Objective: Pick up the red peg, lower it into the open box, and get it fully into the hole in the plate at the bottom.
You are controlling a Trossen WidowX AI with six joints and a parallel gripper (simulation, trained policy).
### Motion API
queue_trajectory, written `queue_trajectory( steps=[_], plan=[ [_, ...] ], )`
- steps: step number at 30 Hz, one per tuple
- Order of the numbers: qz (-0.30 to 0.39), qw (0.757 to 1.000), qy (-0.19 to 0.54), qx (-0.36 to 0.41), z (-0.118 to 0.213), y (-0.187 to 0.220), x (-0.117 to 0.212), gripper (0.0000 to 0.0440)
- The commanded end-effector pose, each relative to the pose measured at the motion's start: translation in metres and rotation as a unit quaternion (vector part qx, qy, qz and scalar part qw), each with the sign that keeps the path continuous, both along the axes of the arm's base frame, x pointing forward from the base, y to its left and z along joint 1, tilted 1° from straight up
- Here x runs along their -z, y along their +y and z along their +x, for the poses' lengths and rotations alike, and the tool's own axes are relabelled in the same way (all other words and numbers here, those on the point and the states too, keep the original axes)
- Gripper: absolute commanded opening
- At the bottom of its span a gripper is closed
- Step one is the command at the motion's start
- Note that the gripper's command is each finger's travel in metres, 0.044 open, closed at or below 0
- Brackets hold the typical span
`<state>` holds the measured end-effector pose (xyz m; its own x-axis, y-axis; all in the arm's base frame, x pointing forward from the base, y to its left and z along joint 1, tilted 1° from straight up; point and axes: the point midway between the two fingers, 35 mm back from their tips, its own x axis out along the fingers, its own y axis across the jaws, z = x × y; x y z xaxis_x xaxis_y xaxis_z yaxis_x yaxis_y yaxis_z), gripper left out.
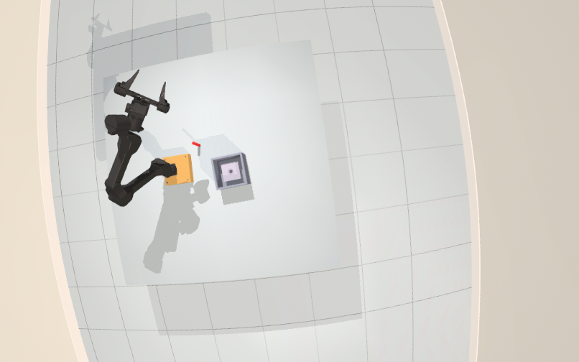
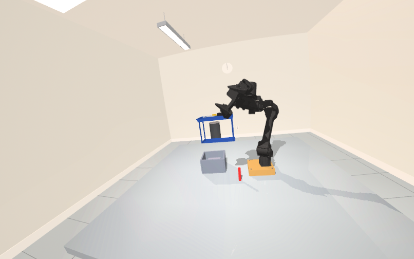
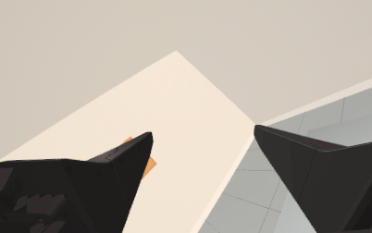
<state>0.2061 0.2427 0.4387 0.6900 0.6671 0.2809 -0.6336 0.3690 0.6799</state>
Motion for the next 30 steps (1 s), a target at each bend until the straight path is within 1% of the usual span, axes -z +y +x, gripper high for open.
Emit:
queue_trajectory(
  steps=[1, 8, 15, 22, 30],
  plan=[
    [-0.039, 0.998, 0.043, 0.017, 0.016, 0.002, 0.031, 0.044],
    [-0.116, 0.983, 0.132, 0.047, 0.039, -0.004, 0.094, 0.044],
    [-0.182, 0.954, 0.226, 0.077, 0.051, -0.02, 0.154, 0.044],
    [-0.236, 0.91, 0.323, 0.106, 0.051, -0.042, 0.207, 0.044],
    [-0.279, 0.845, 0.434, 0.141, 0.039, -0.072, 0.255, 0.044]
  ],
)
